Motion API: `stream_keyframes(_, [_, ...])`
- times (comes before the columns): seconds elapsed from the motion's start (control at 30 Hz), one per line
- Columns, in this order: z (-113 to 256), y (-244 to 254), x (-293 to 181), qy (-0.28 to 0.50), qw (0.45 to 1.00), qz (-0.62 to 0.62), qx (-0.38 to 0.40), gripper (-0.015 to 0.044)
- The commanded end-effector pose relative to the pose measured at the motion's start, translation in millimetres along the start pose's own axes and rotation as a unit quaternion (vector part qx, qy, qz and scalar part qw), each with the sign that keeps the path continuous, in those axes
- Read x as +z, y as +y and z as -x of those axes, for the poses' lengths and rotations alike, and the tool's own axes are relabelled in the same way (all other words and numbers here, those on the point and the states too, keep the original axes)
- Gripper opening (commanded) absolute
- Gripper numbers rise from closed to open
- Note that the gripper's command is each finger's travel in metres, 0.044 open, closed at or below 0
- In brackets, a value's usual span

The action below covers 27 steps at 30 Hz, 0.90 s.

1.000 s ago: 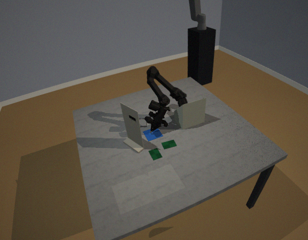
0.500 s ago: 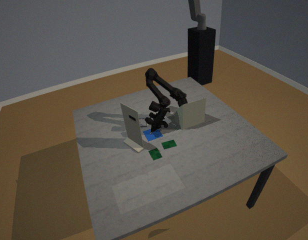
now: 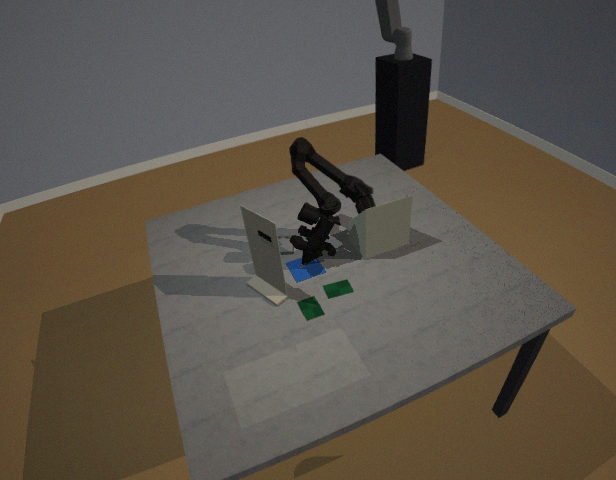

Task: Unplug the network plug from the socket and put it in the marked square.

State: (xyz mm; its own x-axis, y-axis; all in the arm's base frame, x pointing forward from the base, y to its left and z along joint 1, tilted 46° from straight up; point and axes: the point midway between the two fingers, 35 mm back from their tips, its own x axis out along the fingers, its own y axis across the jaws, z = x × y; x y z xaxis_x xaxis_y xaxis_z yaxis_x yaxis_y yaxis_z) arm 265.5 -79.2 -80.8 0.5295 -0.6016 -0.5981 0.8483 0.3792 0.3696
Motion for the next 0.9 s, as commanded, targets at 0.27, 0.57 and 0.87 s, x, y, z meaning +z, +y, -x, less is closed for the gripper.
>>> stream_keyframes(0.27, [0.2, 0.1, 0.1, 0.000, 1.000, 0.000, 0.000, 0.0156])
stream_keyframes(0.57, [7.7, 0.9, -0.5, 0.001, 1.000, 0.000, 0.000, 0.0156])
stream_keyframes(0.87, [15.7, 1.4, -1.0, 0.002, 1.000, 0.001, 0.000, 0.0156])
